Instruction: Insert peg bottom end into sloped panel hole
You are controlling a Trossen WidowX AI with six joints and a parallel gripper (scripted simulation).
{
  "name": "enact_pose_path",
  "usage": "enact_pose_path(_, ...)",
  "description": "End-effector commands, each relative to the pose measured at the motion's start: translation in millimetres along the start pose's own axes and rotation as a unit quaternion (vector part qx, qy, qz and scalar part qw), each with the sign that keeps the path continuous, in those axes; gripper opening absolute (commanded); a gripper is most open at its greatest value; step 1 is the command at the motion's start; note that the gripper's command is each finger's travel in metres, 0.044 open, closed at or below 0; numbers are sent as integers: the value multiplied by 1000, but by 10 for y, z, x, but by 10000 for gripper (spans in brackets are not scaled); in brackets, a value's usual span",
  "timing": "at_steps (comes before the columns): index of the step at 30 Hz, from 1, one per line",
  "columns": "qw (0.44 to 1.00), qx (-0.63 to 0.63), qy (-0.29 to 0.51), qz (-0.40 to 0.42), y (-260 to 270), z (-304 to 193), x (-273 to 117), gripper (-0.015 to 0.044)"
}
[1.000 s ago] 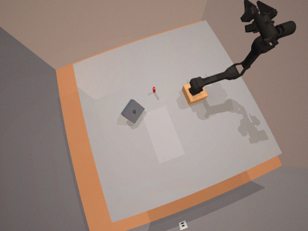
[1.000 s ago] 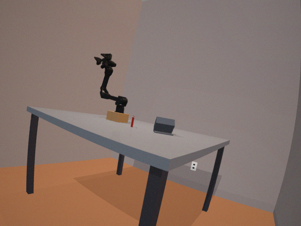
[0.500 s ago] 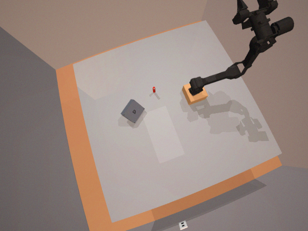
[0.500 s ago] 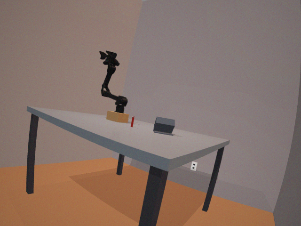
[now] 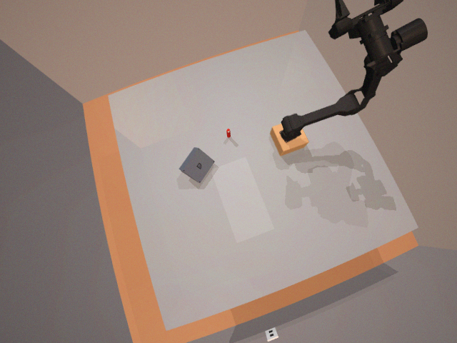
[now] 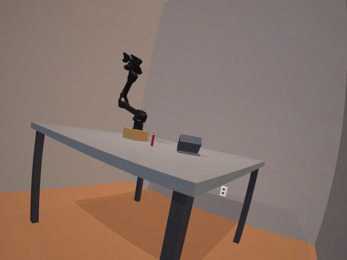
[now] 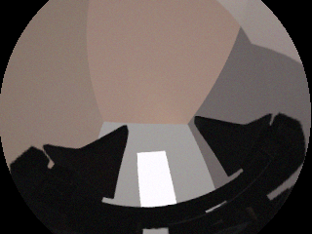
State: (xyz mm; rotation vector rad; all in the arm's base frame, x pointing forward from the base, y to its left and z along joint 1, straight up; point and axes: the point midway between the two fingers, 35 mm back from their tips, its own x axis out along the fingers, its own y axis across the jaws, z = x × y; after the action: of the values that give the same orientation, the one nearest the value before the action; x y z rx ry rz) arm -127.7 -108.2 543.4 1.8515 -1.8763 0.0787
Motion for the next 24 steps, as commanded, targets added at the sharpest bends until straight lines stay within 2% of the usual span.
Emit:
enact_pose_path(1,998,-51,11,-24,-326,-126,65,440)
enact_pose_path(24,952,-247,42,-174,-2010,-324,314,440)
